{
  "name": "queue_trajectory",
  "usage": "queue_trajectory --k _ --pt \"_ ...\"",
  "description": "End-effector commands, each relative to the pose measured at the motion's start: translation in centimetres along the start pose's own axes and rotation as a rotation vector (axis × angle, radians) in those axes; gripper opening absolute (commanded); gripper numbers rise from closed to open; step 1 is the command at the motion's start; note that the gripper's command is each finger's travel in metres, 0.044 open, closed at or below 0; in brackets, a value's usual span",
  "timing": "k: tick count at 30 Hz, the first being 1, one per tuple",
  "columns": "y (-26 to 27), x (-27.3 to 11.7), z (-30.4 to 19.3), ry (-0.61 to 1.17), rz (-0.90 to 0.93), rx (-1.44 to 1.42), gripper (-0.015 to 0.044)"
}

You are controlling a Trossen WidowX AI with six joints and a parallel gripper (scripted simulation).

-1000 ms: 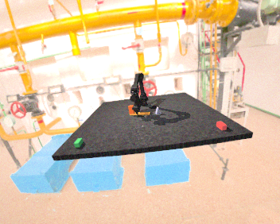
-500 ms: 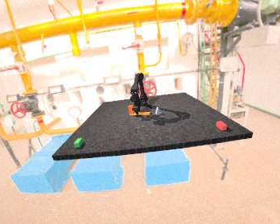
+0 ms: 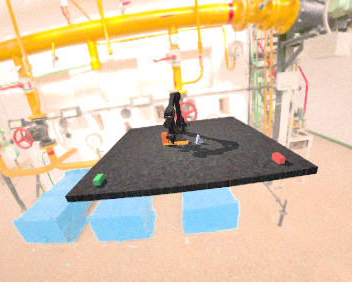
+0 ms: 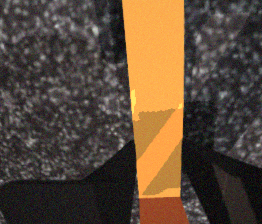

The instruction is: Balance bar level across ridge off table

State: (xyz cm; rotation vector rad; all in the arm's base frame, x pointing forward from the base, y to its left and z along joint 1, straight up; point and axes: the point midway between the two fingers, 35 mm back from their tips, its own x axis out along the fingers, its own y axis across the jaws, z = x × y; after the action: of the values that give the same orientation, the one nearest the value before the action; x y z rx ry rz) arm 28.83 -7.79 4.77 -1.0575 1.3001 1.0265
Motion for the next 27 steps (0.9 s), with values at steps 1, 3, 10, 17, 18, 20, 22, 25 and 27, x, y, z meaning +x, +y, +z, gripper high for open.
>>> queue_trajectory --k 1,3,10,17,18,20,22,25,27 --pt "-0.2 -0.8 0.0 0.0 -0.004 0.0 0.0" --pt "-0.3 -1.3 0.0 -0.001 -0.004 -0.001 0.0" --pt "-0.5 -3.0 0.0 -0.002 -0.004 -0.001 0.0" --pt "-0.6 -4.8 0.0 -0.002 -0.005 -0.002 0.0" --pt "-0.6 -5.0 0.0 -0.003 -0.005 -0.002 0.0" --pt "-0.6 -5.5 0.0 -0.003 -0.005 -0.003 0.0" --pt "-0.6 -6.0 0.0 -0.003 -0.005 -0.003 0.0" --pt "-0.6 -6.8 0.0 -0.004 -0.005 -0.003 0.0" --pt "-0.6 -7.3 0.0 -0.004 -0.005 -0.004 0.0"
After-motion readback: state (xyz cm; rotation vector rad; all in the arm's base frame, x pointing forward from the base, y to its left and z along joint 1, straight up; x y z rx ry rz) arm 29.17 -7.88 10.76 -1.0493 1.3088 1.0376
